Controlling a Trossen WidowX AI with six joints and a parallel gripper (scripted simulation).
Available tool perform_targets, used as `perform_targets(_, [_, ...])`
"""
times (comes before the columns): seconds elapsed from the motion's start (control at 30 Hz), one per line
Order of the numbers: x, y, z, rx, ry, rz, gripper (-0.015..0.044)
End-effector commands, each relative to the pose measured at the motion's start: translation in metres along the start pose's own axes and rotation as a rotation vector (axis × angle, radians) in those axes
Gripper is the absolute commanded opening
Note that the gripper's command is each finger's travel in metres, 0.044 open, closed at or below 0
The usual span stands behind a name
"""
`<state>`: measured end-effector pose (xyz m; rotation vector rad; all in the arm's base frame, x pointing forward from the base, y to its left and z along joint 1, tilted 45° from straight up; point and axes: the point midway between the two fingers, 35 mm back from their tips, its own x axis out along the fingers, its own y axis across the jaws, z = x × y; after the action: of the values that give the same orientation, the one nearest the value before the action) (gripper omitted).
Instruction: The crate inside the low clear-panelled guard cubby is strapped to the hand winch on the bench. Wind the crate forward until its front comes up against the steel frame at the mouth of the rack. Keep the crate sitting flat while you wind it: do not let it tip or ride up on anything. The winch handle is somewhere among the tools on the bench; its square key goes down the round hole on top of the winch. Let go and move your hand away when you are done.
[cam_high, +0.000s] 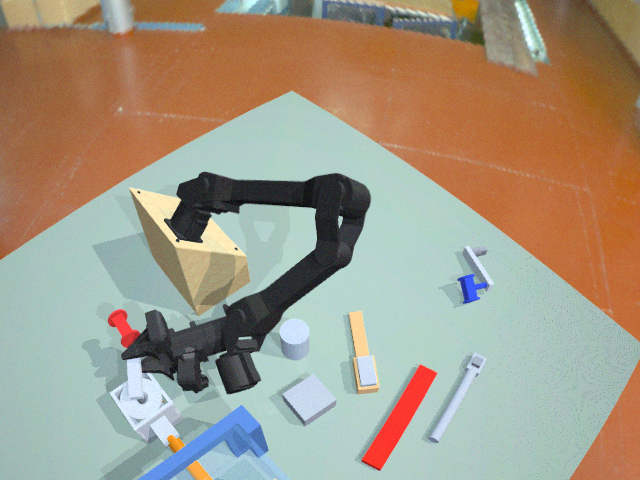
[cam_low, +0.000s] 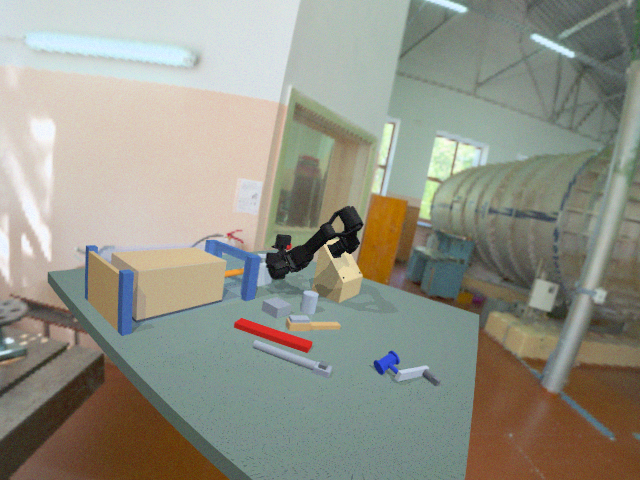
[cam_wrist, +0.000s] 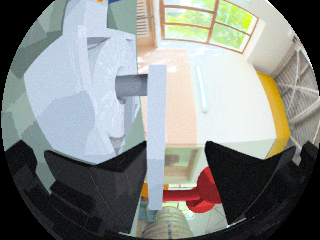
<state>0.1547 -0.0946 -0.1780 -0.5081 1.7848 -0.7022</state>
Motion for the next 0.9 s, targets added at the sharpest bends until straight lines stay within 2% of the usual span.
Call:
perform_targets(0.0, [0.000, -0.002, -0.001, -0.004, 0.001, -0.011, 0.0240])
perform_targets(0.63, [-0.002, 0.000, 0.001, 0.000, 0.000, 0.001, 0.0240])
perform_targets(0.77, [-0.034, 0.003, 0.006, -0.003, -0.004, 0.009, 0.0240])
perform_targets(0.87, [-0.082, 0.005, 0.005, -0.003, -0.003, 0.009, 0.0240])
